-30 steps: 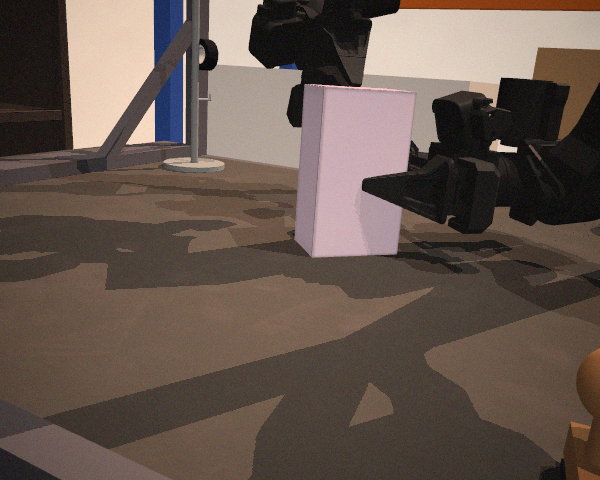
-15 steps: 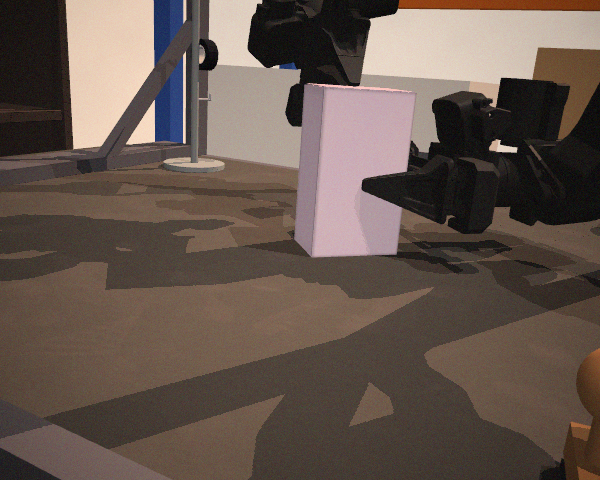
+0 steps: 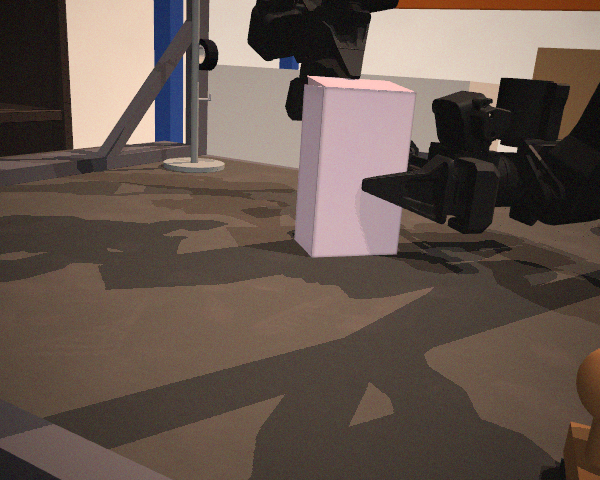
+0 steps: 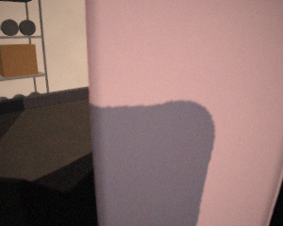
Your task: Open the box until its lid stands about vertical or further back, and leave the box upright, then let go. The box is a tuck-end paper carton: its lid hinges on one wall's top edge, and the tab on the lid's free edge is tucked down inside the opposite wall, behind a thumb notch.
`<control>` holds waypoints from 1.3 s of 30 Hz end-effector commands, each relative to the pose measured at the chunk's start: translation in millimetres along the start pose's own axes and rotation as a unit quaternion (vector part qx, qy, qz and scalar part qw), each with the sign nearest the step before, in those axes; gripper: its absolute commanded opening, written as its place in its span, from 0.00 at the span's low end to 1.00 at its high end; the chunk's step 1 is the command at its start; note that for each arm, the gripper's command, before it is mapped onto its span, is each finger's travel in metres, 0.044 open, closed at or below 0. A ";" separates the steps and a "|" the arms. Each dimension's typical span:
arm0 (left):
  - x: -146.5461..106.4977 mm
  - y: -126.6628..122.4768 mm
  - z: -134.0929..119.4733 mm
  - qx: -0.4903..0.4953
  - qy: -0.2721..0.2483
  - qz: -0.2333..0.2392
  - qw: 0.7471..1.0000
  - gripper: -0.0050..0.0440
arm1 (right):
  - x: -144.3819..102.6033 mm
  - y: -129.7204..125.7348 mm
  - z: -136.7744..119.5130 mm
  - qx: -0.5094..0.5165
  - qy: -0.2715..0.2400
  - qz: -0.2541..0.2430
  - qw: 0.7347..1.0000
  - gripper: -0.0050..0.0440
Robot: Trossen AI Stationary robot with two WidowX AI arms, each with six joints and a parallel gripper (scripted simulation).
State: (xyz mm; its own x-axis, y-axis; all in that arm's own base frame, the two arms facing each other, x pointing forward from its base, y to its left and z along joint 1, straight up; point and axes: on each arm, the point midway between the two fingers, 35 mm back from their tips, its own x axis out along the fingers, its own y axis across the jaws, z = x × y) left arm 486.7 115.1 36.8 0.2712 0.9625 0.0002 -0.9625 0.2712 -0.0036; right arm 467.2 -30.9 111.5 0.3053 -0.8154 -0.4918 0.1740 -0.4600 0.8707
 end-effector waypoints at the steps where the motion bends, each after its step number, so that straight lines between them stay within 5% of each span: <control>1: 0.4 -4.2 13.6 -0.015 -0.004 -0.002 1.000 0.69 | -7.6 16.6 -1.8 0.018 0.009 0.004 1.000 0.20; 14: 0.4 -4.2 13.6 -0.015 -0.004 -0.002 1.000 0.69 | -6.9 16.5 -2.0 0.017 0.009 0.007 1.000 0.20; 25: 0.4 -4.2 13.6 -0.015 -0.004 -0.002 1.000 0.69 | -8.8 19.7 -2.0 0.016 0.007 0.095 0.995 0.20; 39: 0.4 -4.2 13.6 -0.015 -0.004 -0.002 1.000 0.69 | -8.9 22.7 -2.3 0.016 0.008 0.121 0.992 0.20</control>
State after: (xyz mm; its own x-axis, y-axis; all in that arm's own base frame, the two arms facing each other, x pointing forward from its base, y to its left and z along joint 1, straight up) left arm 486.5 114.9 37.1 0.2698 0.9629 0.0003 -0.9629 0.2698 -0.0044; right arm 469.9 -32.1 122.3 0.3397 -0.8944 -0.2911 0.0973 -0.2745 0.9567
